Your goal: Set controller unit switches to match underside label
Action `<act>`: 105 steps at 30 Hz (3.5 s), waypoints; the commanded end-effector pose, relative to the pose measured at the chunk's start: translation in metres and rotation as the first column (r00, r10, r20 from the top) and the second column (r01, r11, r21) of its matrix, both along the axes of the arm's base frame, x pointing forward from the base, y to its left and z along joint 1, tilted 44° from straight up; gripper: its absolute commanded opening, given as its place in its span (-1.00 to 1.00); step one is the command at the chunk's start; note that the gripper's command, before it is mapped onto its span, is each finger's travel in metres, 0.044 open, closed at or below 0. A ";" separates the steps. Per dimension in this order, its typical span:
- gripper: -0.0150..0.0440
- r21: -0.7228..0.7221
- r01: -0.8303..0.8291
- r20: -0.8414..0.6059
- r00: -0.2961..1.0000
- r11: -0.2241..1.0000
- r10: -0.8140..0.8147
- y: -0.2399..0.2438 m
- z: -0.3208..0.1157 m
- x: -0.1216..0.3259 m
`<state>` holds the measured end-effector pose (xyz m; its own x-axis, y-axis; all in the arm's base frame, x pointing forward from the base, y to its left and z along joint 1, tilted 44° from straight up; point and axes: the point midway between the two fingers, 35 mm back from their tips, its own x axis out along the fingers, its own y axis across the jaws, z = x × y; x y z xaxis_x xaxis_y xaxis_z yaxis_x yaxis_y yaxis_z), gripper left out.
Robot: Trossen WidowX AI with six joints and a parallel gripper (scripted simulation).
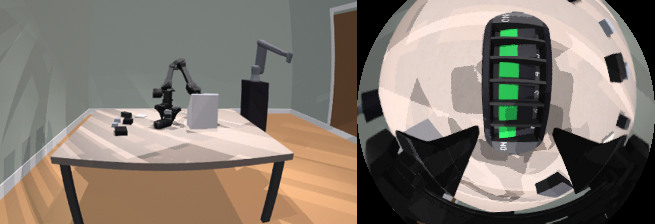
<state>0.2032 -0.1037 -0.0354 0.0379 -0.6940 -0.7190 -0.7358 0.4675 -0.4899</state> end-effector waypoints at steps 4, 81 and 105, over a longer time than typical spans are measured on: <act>0.82 -0.004 -0.003 -0.015 1.000 1.000 0.003 -0.002 -0.004 -0.004; -0.49 -0.004 -0.003 -0.013 1.000 1.000 0.003 -0.002 0.000 0.029; -0.49 -0.004 -0.003 -0.012 1.000 1.000 0.003 -0.002 0.001 0.050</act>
